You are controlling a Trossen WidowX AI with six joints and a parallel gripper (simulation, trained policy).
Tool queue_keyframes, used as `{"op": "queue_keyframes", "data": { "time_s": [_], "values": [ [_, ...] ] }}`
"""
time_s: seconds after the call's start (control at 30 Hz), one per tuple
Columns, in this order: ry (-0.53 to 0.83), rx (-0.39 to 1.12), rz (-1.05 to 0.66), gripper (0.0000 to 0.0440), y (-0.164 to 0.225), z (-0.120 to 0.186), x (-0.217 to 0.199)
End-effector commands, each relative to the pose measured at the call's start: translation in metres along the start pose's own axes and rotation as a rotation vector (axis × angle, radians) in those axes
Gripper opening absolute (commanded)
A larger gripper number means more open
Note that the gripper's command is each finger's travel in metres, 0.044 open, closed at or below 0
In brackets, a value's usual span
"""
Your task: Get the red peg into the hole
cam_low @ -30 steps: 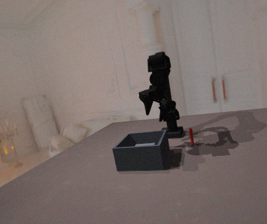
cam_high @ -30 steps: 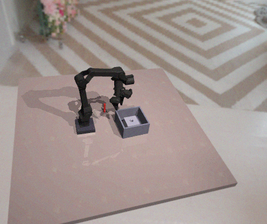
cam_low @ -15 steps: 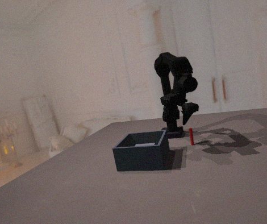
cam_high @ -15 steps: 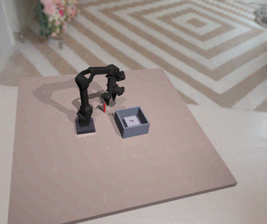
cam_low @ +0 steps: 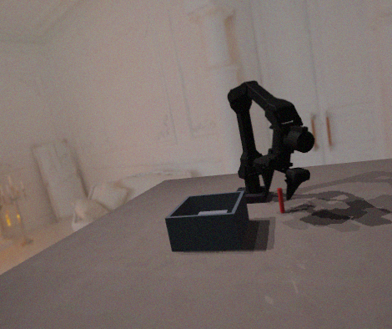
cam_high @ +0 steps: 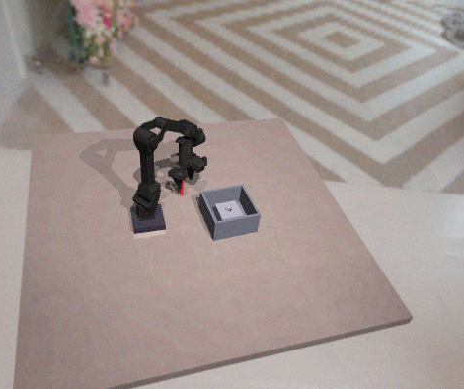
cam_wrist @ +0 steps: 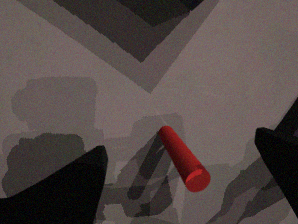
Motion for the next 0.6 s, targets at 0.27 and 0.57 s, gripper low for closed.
{"op": "queue_keyframes", "data": {
  "time_s": [0.27,0.57],
  "values": [
    [-0.023,-0.033,0.033,0.0392,0.014,-0.038,0.000],
    [0.020,-0.020,0.044,0.0156,0.016,-0.053,0.000]
  ]
}}
Point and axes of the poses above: the point midway between the two fingers, 35 mm back from their tips, its own z axis back along the fingers, its own x axis across the jaws, y = z × x, the point moved 10 cm from there along z, back along the fingers, and after that the axes turned 13 degrees about -z, right-handed, at the moved point
